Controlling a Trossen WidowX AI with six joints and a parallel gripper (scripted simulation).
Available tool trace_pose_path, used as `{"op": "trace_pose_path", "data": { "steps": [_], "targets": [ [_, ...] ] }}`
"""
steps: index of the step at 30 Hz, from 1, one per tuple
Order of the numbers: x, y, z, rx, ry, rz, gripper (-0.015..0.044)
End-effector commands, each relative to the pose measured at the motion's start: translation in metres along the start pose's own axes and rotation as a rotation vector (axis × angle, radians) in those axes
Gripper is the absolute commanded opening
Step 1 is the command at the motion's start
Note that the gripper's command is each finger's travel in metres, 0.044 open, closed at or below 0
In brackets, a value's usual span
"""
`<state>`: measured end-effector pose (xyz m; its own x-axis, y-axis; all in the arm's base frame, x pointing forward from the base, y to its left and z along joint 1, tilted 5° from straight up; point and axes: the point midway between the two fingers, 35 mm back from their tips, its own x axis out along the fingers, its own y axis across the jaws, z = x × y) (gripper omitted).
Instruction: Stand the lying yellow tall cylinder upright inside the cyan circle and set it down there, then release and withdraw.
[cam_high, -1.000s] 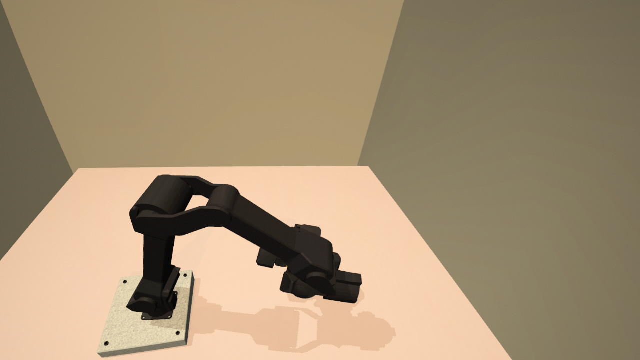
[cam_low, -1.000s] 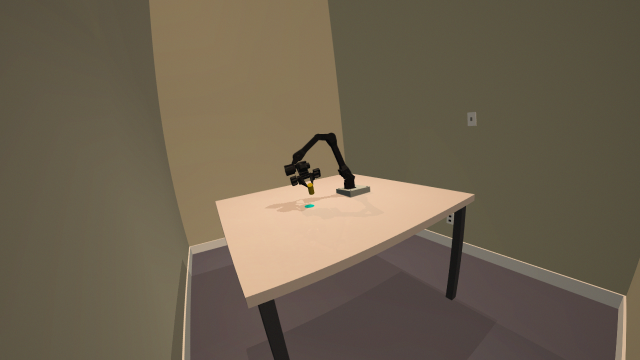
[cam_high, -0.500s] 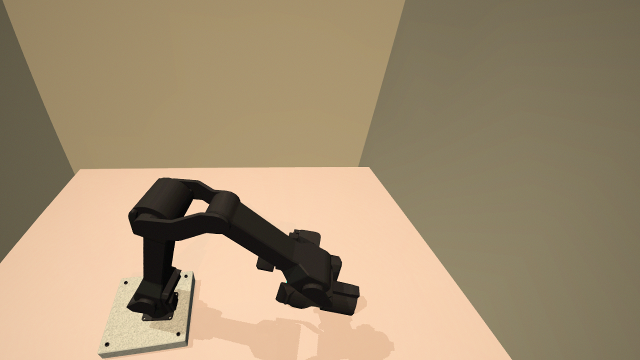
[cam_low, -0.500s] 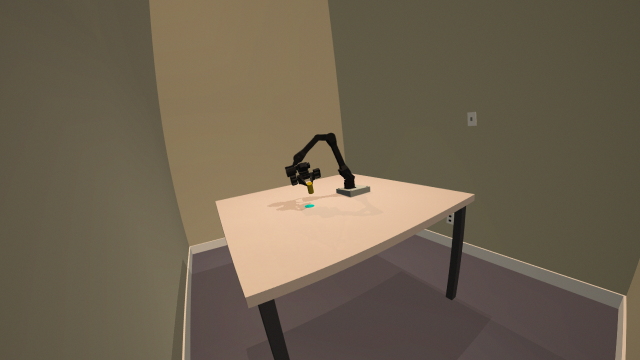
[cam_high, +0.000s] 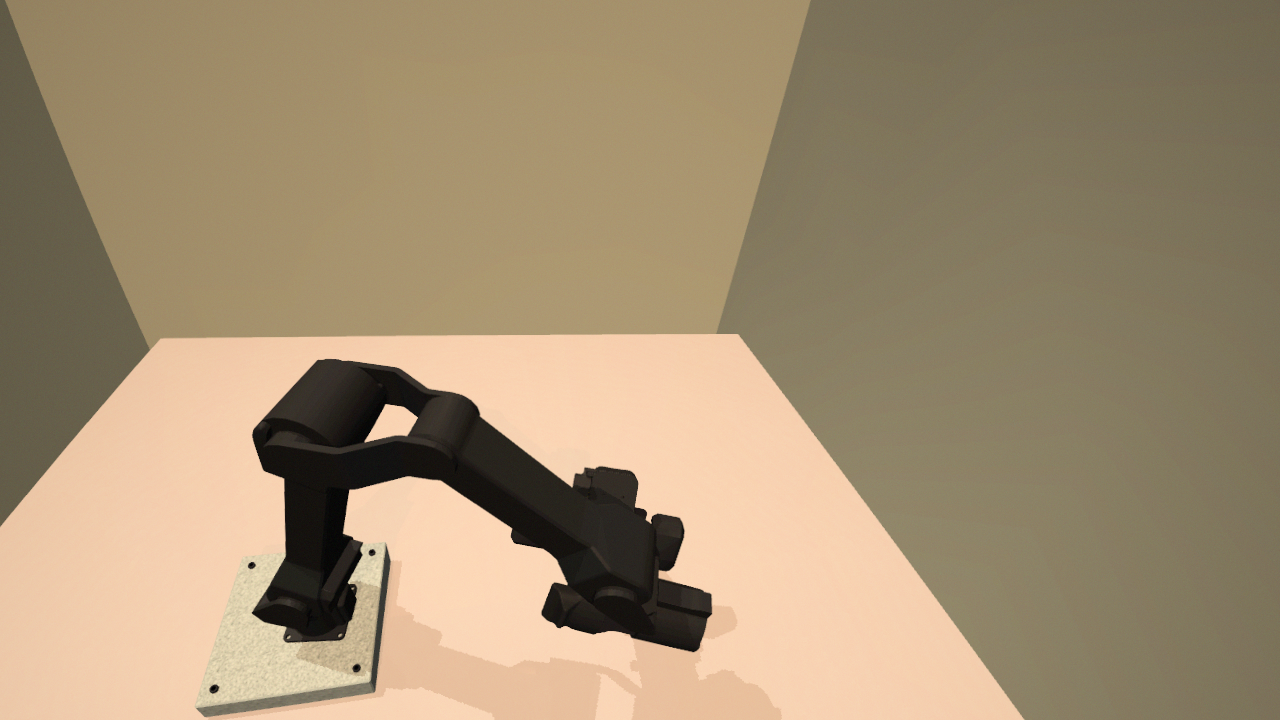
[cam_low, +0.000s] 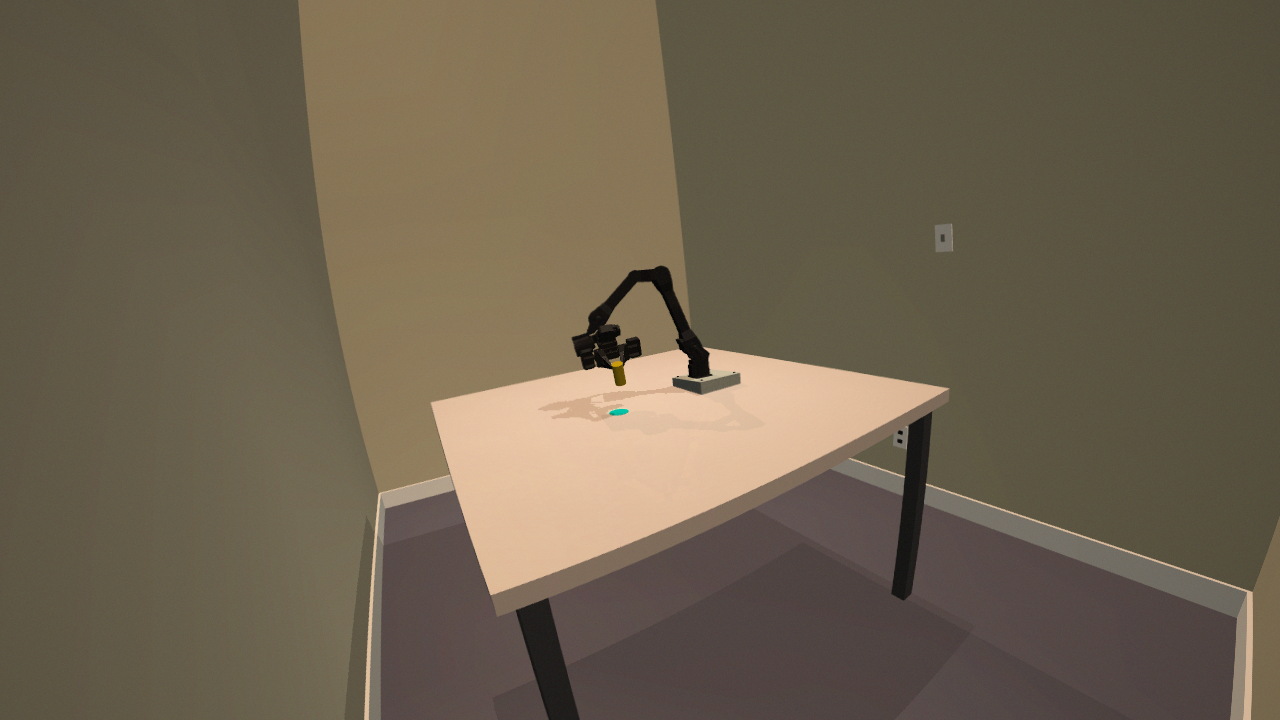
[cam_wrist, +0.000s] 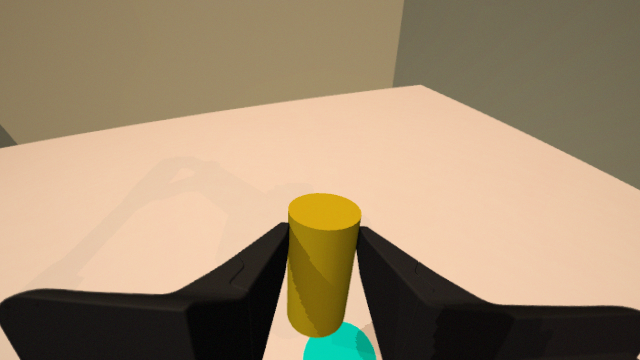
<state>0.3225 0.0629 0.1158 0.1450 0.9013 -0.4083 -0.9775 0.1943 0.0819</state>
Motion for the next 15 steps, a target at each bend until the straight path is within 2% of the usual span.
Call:
{"op": "trace_pose_path", "data": {
  "steps": [1,15],
  "targets": [
    [-0.0025,-0.0005,0.0003,-0.01,-0.037,-0.014,0.0105],
    [-0.0101,-0.0017,0.003,-0.04,-0.136,-0.058,0.0105]
  ]
}}
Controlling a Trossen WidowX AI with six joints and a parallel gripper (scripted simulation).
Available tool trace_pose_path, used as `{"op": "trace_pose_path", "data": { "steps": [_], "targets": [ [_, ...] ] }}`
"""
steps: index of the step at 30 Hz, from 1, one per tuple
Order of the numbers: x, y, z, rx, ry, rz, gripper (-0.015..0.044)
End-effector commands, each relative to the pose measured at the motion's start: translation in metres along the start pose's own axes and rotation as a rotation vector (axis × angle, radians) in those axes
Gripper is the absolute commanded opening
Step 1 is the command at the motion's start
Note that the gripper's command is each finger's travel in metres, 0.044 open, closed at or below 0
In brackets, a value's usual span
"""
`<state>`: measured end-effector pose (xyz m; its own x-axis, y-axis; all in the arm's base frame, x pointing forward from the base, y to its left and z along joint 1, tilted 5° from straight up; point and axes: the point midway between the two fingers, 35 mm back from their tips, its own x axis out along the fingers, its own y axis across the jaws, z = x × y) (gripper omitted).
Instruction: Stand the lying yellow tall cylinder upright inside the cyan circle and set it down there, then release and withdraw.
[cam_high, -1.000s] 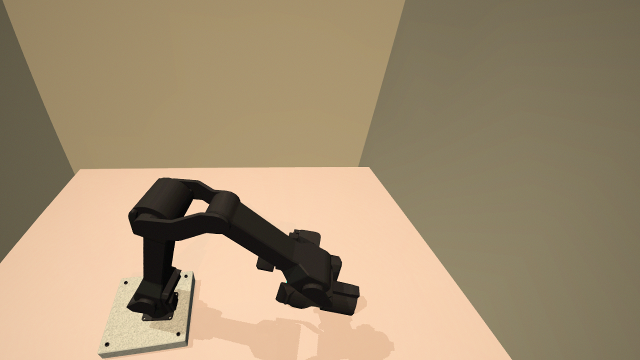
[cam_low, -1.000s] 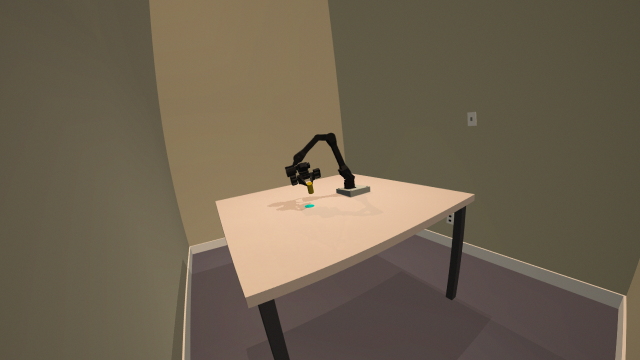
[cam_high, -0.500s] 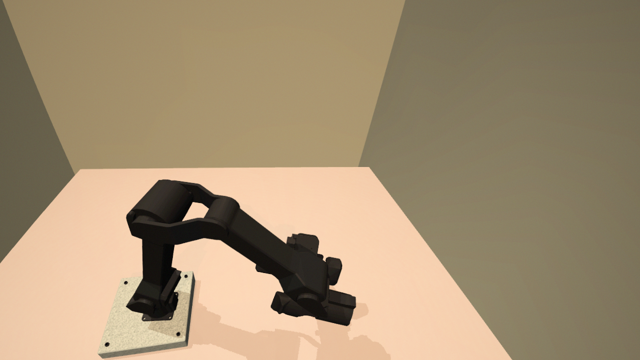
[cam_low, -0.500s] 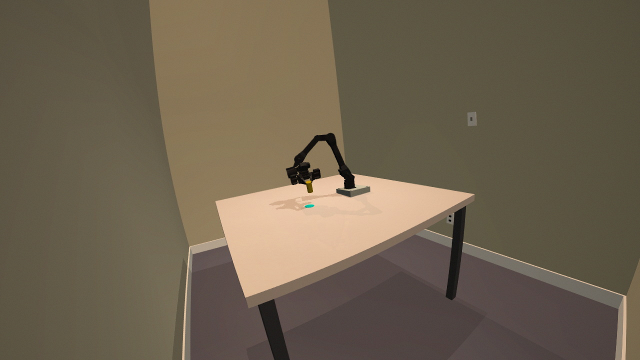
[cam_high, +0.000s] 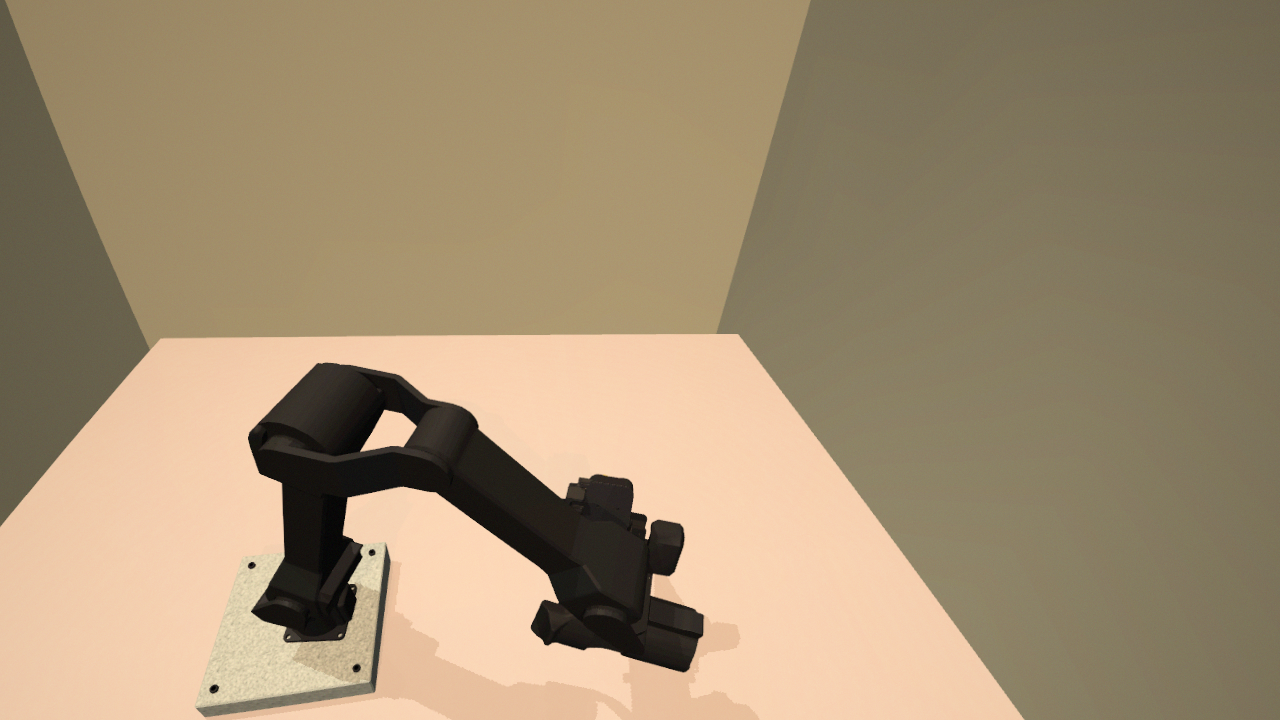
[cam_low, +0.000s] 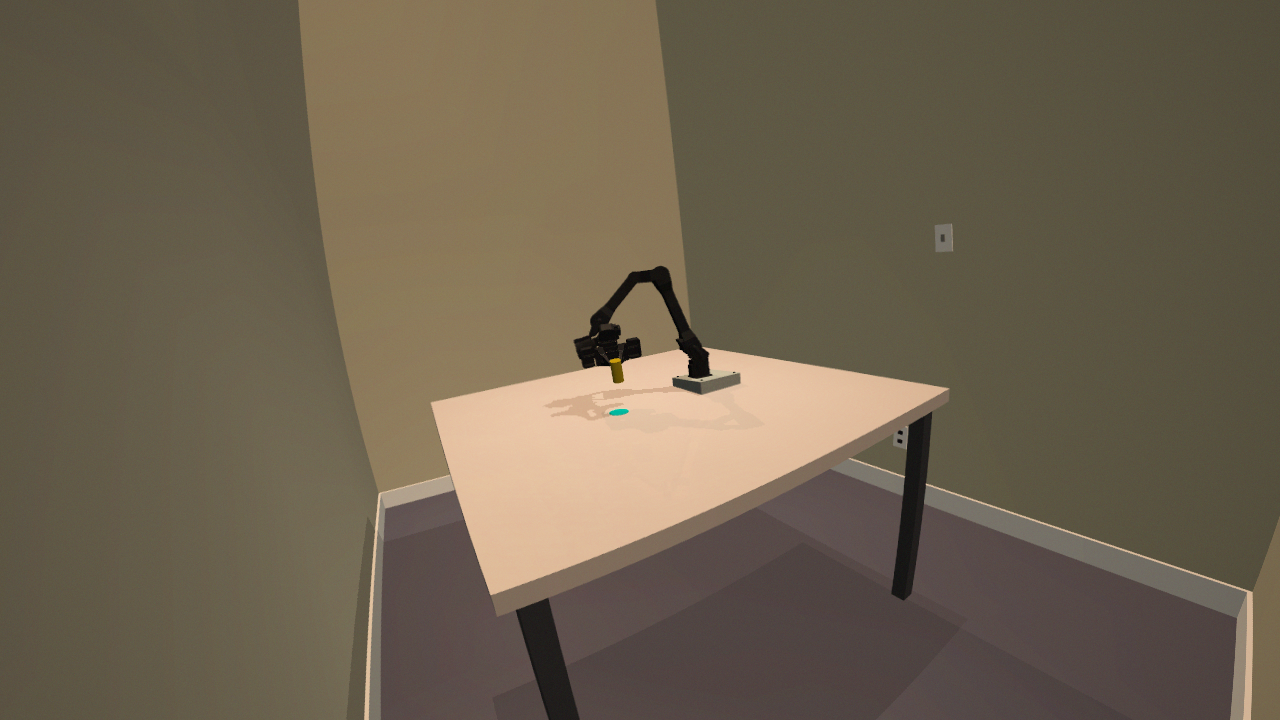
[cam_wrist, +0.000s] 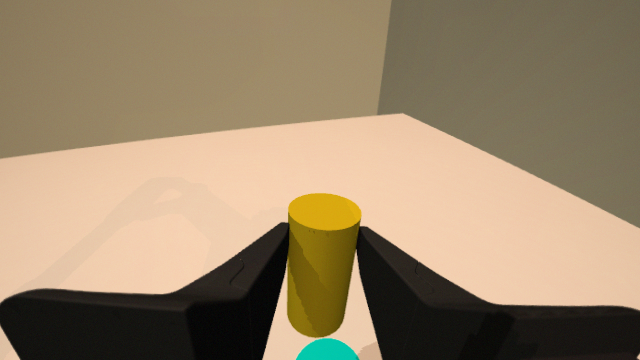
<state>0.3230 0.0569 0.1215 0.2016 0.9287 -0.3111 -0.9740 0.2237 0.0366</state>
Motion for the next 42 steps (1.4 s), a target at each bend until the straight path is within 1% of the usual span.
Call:
{"op": "trace_pose_path", "data": {
  "steps": [1,17,34,42],
  "targets": [
    [-0.003,-0.001,0.001,-0.011,-0.036,-0.017,0.0105],
    [-0.013,-0.002,0.005,-0.049,-0.145,-0.077,0.0105],
    [-0.014,-0.003,0.005,-0.051,-0.15,-0.08,0.0105],
    [-0.007,-0.007,-0.025,-0.051,-0.149,-0.08,0.0105]
  ]
}}
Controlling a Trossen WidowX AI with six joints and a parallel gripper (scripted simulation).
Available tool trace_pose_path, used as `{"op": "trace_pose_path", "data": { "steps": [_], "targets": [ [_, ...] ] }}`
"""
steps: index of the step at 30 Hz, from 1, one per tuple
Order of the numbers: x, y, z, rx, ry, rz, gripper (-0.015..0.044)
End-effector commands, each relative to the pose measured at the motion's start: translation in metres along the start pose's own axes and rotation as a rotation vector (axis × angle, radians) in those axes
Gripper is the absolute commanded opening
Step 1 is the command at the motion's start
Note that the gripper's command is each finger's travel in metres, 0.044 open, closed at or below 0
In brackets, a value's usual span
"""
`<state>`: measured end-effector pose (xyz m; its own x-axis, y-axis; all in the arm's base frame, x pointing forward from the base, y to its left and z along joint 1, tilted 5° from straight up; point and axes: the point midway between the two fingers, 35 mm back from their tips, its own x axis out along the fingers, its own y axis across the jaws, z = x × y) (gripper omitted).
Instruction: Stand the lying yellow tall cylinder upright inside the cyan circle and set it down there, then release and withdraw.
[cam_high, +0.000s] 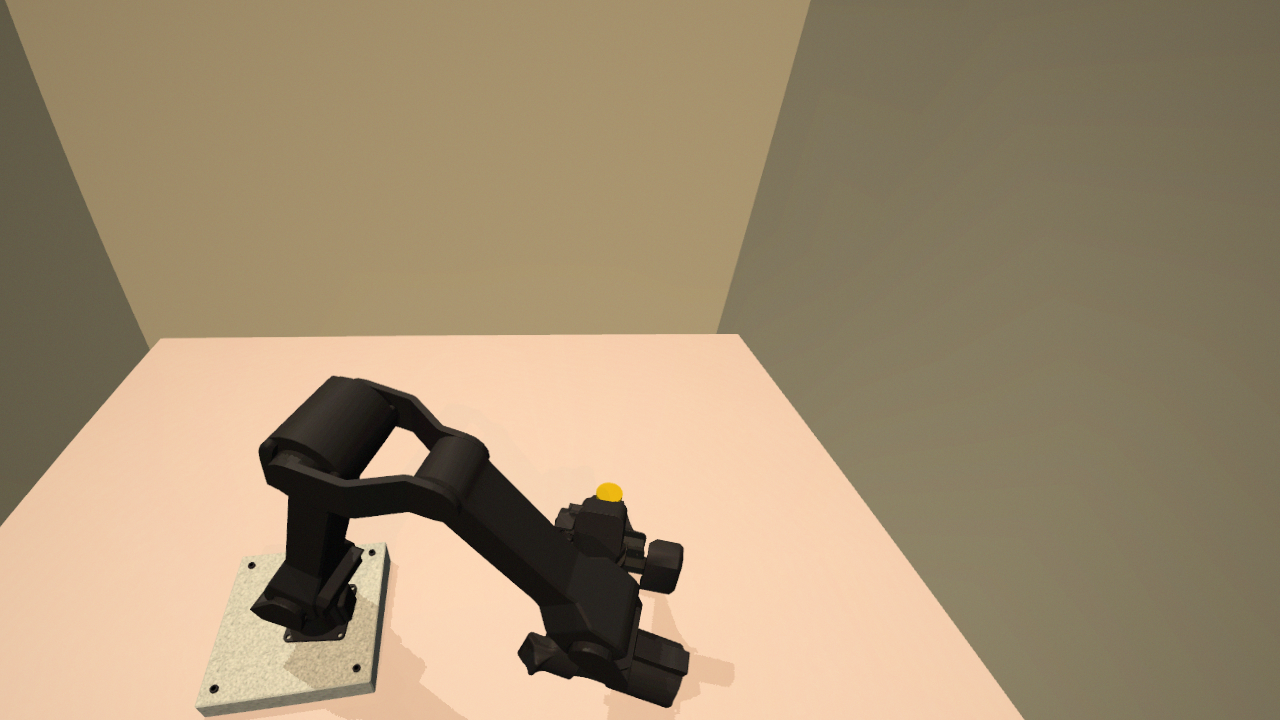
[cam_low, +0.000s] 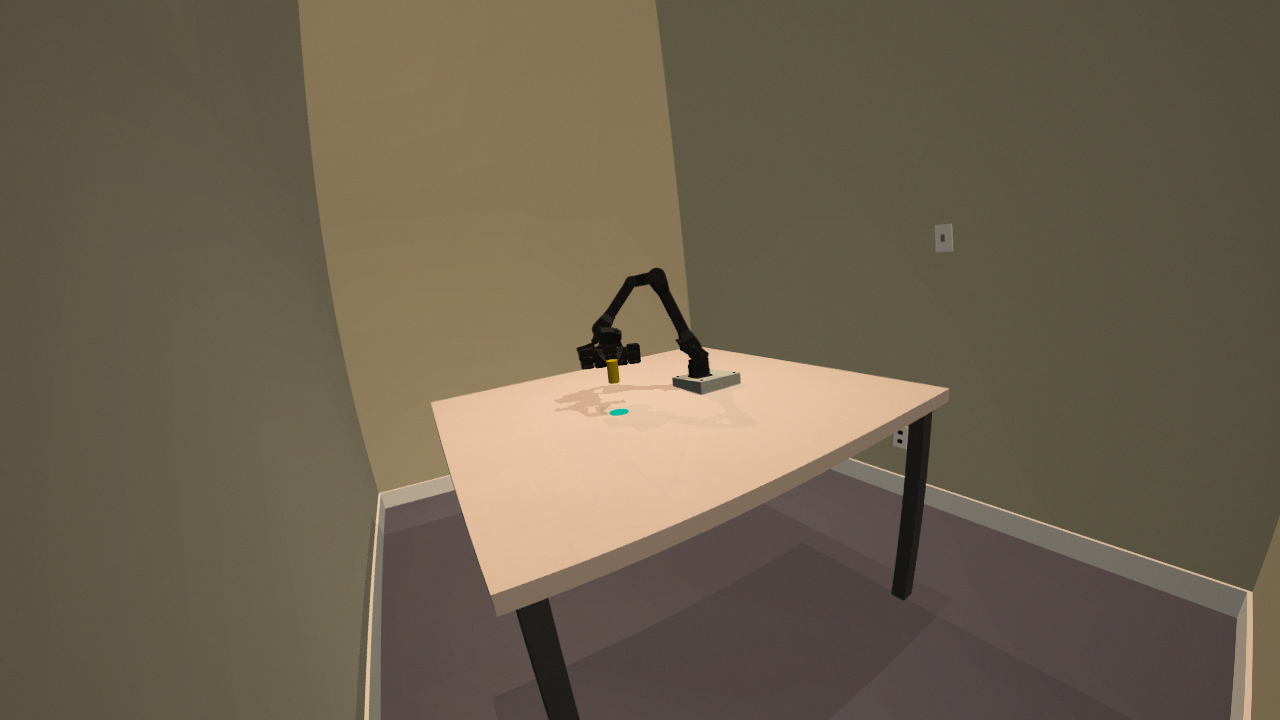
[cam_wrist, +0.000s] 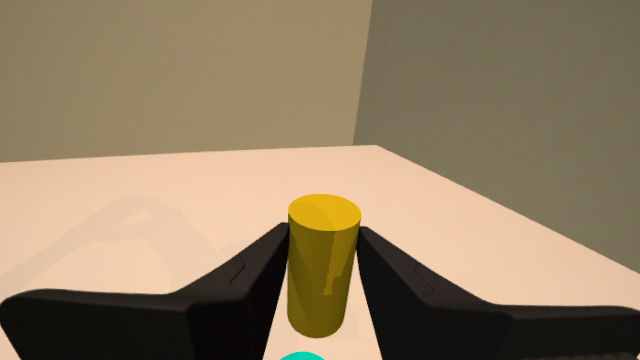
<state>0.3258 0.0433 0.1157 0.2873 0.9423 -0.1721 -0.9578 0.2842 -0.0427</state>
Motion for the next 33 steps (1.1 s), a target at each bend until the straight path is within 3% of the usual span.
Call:
{"op": "trace_pose_path", "data": {
  "steps": [1,13,33],
  "targets": [
    [0.002,0.0,-0.021,0.011,-0.005,-0.001,0.0105],
    [0.007,0.004,-0.074,0.012,-0.006,-0.001,0.0105],
    [0.007,0.004,-0.093,0.015,-0.005,0.001,0.0105]
  ]
}}
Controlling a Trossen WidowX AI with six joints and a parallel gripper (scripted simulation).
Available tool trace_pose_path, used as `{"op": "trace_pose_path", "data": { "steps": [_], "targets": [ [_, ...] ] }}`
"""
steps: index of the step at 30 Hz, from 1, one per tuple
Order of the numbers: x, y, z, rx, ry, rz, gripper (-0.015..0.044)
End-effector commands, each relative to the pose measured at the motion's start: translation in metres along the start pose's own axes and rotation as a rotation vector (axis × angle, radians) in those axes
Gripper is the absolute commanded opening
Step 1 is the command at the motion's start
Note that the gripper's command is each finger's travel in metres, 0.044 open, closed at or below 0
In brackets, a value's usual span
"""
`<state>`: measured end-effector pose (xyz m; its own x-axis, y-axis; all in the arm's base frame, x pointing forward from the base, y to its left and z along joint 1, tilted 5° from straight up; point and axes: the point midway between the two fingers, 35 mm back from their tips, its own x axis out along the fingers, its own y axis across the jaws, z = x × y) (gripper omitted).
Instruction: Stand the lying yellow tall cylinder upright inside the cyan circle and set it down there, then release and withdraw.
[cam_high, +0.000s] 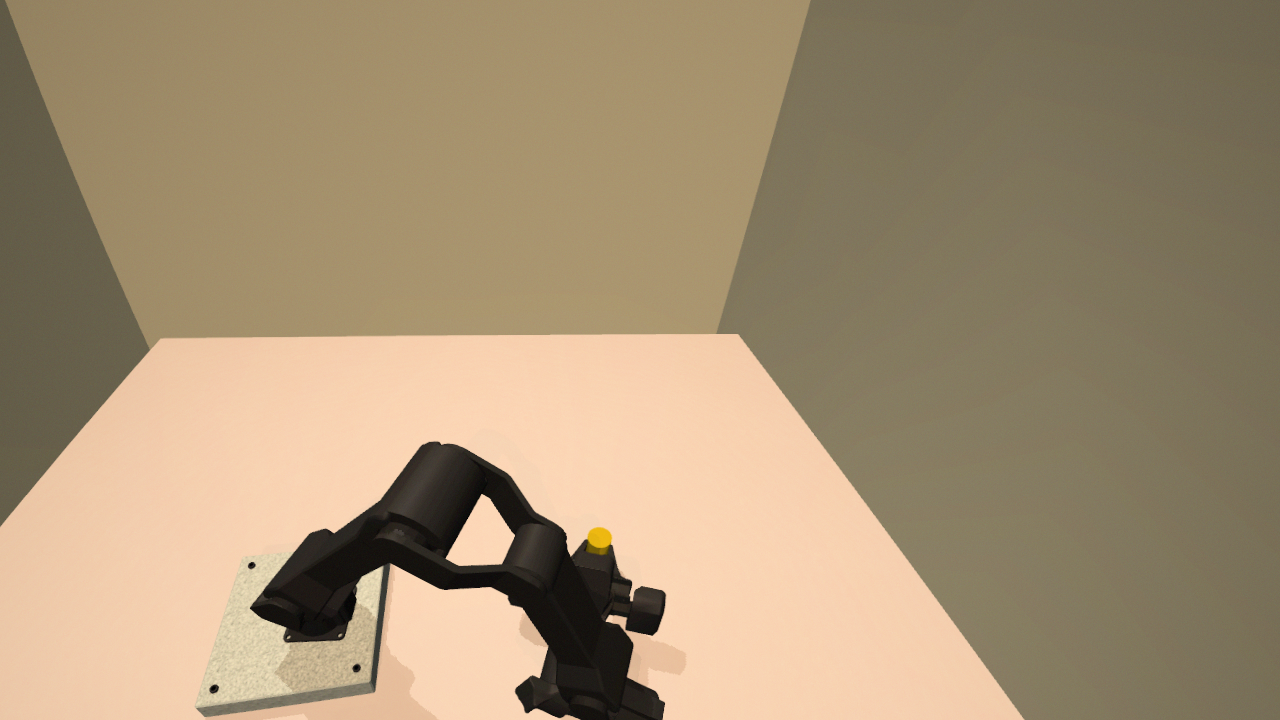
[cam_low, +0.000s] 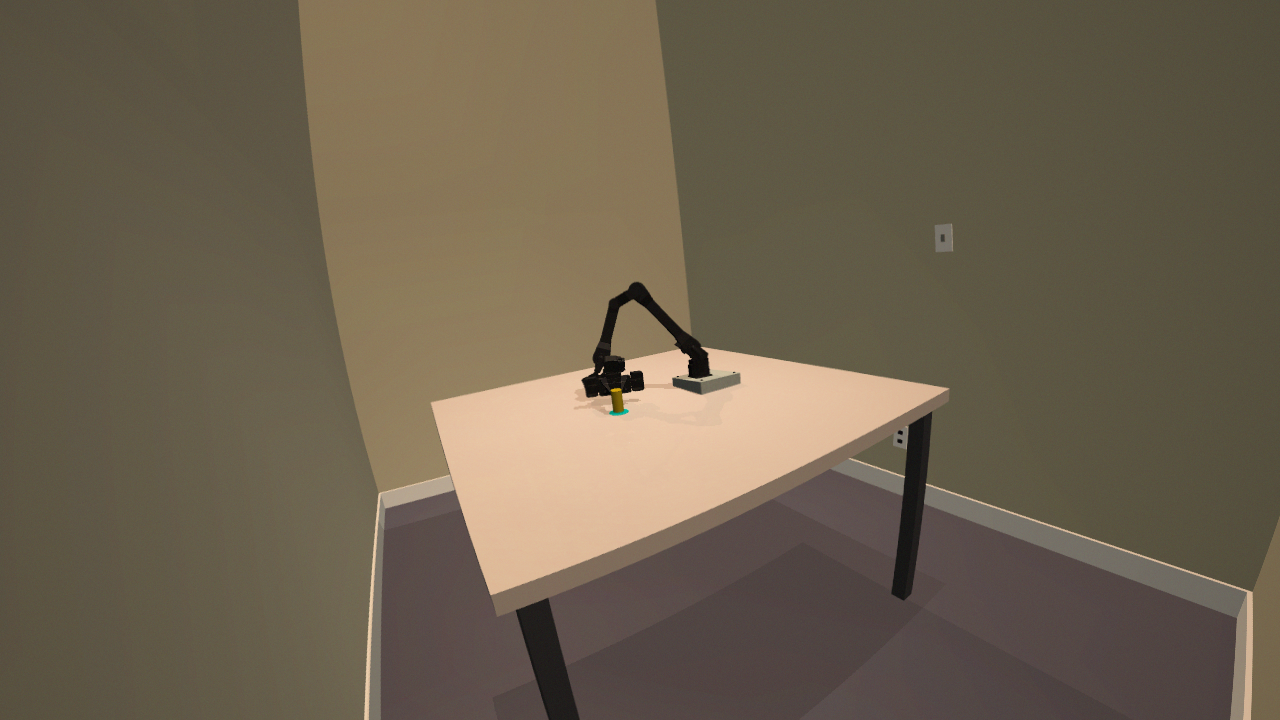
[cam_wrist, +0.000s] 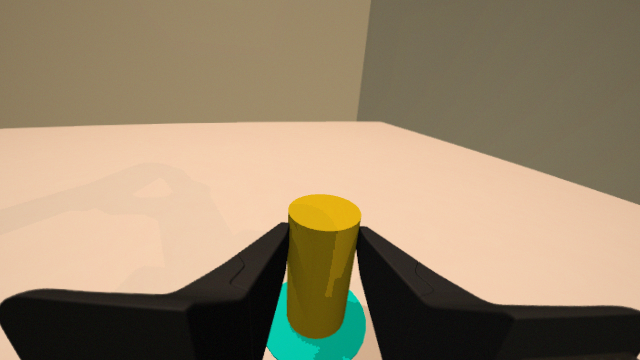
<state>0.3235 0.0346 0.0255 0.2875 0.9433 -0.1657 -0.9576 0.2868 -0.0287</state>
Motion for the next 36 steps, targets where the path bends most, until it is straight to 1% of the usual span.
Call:
{"op": "trace_pose_path", "data": {
  "steps": [1,2,13,19,30,36],
  "targets": [
    [0.0,0.0,-0.002,0.001,0.001,0.001,0.0105],
    [0.0,0.0,-0.002,0.001,0.001,0.001,0.0105],
    [0.0,0.0,-0.002,0.001,0.001,0.001,0.0394],
    [0.0,0.0,0.003,0.0,0.001,0.001,0.04],
    [-0.005,0.0,0.081,-0.003,0.001,-0.001,0.04],
    [-0.006,0.0,0.086,-0.003,0.0,-0.001,0.04]
  ]
}}
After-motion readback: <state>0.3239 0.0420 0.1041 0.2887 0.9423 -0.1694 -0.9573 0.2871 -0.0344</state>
